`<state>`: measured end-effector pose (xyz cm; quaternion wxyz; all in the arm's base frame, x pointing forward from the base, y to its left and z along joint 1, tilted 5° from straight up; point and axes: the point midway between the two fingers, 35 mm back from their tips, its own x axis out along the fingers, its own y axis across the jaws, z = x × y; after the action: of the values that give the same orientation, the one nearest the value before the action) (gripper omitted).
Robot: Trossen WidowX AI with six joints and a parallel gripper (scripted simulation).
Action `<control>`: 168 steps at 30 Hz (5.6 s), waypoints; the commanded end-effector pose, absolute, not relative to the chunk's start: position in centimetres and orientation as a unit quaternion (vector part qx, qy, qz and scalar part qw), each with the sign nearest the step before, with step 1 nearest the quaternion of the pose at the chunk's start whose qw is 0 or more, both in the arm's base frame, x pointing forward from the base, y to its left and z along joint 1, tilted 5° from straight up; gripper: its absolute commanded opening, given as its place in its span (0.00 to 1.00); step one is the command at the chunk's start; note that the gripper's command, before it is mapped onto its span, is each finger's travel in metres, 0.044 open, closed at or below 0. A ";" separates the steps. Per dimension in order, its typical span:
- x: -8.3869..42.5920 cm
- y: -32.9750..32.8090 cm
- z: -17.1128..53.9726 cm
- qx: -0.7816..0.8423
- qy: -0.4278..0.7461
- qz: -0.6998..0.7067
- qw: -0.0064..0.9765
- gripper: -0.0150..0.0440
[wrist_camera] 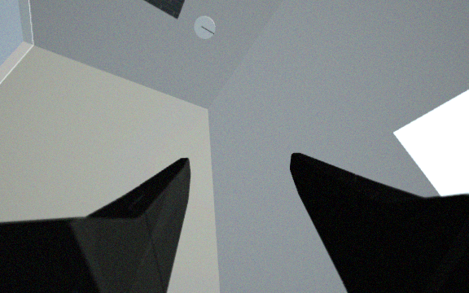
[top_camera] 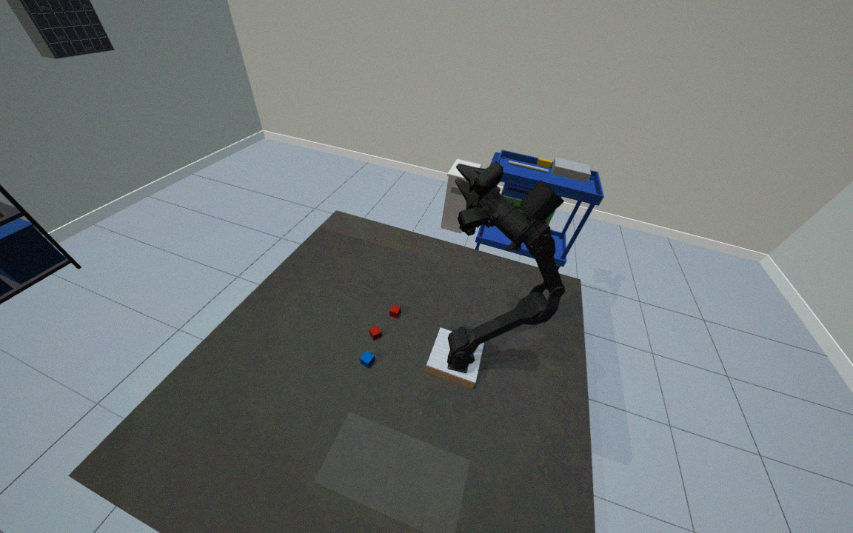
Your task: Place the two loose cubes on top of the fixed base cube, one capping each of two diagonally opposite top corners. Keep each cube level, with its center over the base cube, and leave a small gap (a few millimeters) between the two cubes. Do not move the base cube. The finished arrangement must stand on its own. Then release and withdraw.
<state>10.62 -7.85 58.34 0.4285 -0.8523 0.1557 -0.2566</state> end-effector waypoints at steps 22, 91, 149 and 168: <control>30.8 -9.7 37.1 -0.843 0.350 0.124 0.389 0.70; 26.6 -17.2 1.8 -0.488 0.555 0.440 0.510 0.66; 28.2 -14.0 12.0 -0.458 0.577 0.409 0.538 0.43; 30.8 -8.6 10.4 -0.385 0.622 0.336 0.594 0.43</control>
<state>30.51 -9.34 10.79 0.5875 -0.3967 0.6160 0.3434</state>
